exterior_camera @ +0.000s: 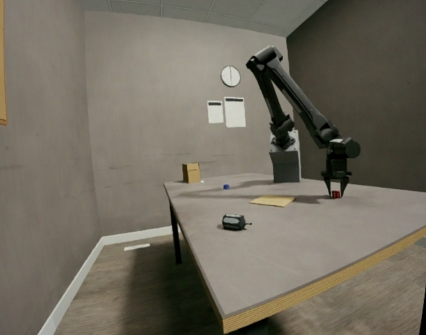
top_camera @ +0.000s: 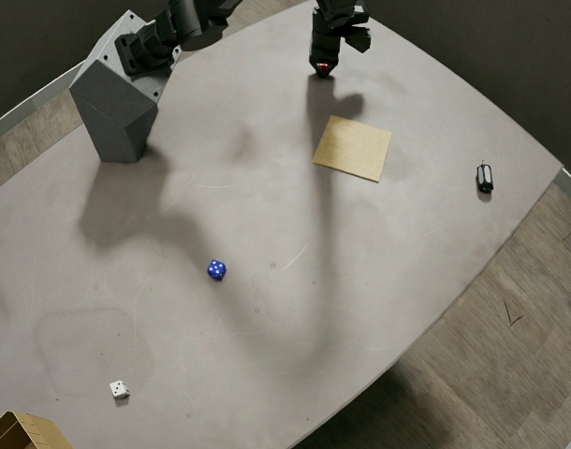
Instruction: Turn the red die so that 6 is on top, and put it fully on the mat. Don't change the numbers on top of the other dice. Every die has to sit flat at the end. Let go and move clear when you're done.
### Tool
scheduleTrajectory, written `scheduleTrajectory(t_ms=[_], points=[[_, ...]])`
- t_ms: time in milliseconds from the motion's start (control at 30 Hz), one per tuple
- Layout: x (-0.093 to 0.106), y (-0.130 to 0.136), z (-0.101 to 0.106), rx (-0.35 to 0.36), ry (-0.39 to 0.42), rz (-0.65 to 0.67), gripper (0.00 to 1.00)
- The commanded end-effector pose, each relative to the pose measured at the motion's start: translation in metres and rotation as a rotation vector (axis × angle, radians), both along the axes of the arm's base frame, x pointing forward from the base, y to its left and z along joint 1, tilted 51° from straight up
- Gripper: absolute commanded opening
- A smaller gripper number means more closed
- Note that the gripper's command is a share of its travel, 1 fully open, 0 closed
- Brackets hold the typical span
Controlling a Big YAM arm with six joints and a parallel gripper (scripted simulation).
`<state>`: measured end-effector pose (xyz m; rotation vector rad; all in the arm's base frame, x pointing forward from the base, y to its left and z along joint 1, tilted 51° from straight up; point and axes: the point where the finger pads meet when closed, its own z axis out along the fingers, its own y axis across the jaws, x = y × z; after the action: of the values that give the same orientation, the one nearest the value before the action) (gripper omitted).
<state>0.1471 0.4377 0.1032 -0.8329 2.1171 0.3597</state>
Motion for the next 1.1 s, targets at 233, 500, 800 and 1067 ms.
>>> scheduleTrajectory(t_ms=[233,500,800,1067], points=[[0.0072,0.0034,0.0046,0.012,-0.003,-0.008,0.2],[0.0072,0.0034,0.0046,0.012,-0.003,-0.008,0.2],[0.0072,0.0034,0.0046,0.012,-0.003,-0.008,0.2],[0.0072,0.0034,0.0046,0.012,-0.003,-0.008,0.2]])
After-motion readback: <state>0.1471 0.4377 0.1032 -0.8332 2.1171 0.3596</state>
